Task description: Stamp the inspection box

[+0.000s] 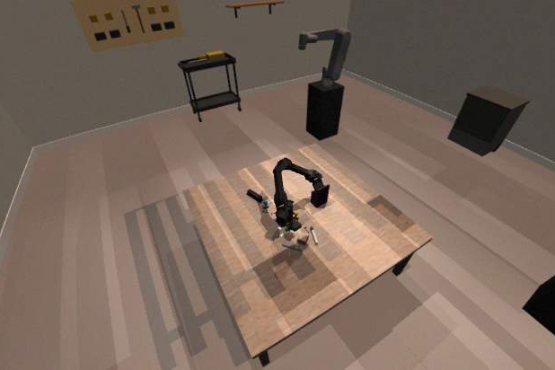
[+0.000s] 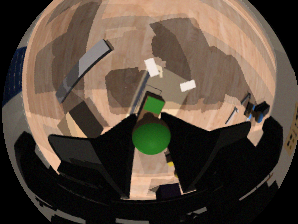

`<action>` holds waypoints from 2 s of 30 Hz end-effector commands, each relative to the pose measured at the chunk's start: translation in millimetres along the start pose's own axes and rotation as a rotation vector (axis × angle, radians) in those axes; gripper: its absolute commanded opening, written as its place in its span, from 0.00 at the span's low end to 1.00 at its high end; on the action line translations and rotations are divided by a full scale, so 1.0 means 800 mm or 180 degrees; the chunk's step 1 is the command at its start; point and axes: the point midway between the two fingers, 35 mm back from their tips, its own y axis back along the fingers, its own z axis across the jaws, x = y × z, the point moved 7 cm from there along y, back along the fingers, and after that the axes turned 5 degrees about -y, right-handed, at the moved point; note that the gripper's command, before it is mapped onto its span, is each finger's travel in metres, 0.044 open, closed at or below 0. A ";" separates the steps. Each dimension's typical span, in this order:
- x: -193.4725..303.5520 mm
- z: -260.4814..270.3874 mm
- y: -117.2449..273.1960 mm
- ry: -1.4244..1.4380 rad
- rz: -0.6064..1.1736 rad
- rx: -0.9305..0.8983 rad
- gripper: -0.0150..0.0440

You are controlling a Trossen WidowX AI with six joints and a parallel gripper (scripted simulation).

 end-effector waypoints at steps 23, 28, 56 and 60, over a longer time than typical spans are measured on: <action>0.001 -0.001 -0.022 0.0010 -0.0015 0.0022 0.25; 0.002 -0.001 -0.026 0.0009 -0.0015 0.0024 0.25; 0.002 -0.001 -0.034 -0.0005 -0.0015 0.0026 0.25; 0.002 -0.001 -0.034 -0.0005 -0.0015 0.0026 0.25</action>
